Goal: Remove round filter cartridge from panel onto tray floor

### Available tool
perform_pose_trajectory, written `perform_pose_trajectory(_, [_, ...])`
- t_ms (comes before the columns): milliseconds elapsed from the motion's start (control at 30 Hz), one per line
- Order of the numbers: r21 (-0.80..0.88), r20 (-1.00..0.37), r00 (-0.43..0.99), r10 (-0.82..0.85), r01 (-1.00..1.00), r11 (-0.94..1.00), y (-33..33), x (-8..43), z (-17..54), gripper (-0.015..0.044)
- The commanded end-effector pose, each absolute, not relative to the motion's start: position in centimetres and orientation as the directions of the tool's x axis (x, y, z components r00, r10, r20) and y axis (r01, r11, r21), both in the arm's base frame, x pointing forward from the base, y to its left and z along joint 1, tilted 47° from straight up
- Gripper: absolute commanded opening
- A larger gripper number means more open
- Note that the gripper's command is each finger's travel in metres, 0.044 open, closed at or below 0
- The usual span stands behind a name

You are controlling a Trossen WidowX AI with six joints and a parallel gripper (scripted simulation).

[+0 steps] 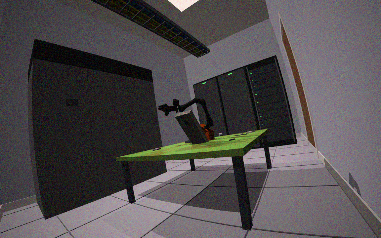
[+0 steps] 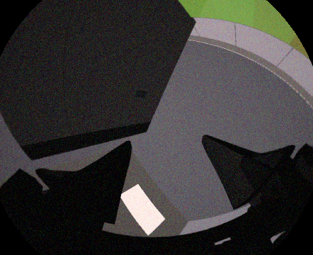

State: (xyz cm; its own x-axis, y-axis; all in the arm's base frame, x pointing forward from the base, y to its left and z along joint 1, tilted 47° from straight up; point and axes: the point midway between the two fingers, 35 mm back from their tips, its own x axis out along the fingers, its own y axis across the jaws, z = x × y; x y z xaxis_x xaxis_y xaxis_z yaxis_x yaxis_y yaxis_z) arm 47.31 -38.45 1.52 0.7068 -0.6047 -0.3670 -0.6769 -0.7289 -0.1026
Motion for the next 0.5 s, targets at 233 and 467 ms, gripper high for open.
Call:
perform_pose_trajectory(233, [-0.634, -0.542, 0.782, -0.310, -0.622, -0.460, -32.6, 43.0, 3.7, 0.0190])
perform_pose_trajectory(467, [-0.801, -0.597, 0.800, -0.058, -0.598, -0.009, -26.6, 38.6, 5.6, 0.0090])
